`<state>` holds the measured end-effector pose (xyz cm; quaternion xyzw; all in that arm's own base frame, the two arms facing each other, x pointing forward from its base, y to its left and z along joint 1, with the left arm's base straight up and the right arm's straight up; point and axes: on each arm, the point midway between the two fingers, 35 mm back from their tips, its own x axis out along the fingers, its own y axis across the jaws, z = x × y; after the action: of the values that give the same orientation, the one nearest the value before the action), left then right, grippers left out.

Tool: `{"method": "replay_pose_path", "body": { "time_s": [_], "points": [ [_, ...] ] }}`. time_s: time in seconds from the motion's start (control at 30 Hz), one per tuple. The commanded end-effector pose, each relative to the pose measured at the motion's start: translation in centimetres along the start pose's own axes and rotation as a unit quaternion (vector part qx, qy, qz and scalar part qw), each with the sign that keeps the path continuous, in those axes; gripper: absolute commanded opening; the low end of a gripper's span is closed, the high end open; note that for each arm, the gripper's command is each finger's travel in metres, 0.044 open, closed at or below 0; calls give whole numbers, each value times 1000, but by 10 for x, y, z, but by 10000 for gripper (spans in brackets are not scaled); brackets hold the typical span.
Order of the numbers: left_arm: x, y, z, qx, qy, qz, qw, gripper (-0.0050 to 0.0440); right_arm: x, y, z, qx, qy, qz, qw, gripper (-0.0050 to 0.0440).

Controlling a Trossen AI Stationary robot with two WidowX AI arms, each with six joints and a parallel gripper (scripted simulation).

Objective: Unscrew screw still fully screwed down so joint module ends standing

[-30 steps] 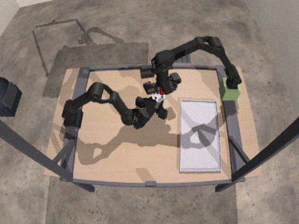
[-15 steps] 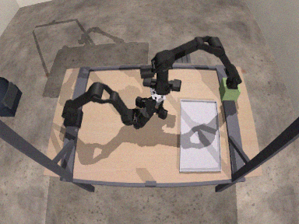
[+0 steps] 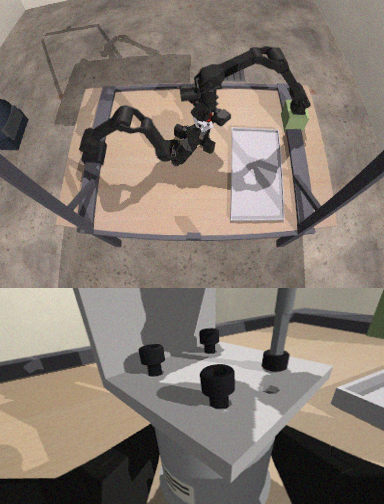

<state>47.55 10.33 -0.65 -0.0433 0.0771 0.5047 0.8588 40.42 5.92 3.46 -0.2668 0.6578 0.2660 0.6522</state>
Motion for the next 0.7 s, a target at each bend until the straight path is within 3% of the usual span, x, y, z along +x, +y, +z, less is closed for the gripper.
{"method": "replay_pose_path", "body": {
  "time_s": [0.0,0.3,0.37,0.67],
  "points": [
    [2,-3,11,-13,-7,-1,1000,245,-13,-6,5,98,-17,-9,995,250],
    [2,-3,11,-13,-7,-1,1000,245,-12,-6,5,286,-17,-5,958,250],
    [2,-3,11,-13,-7,-1,1000,245,-12,-6,5,286,-17,-5,958,250],
    [2,-3,11,-13,-7,-1,1000,245,-13,-6,5,485,-20,-1,874,250]
  ]
}}
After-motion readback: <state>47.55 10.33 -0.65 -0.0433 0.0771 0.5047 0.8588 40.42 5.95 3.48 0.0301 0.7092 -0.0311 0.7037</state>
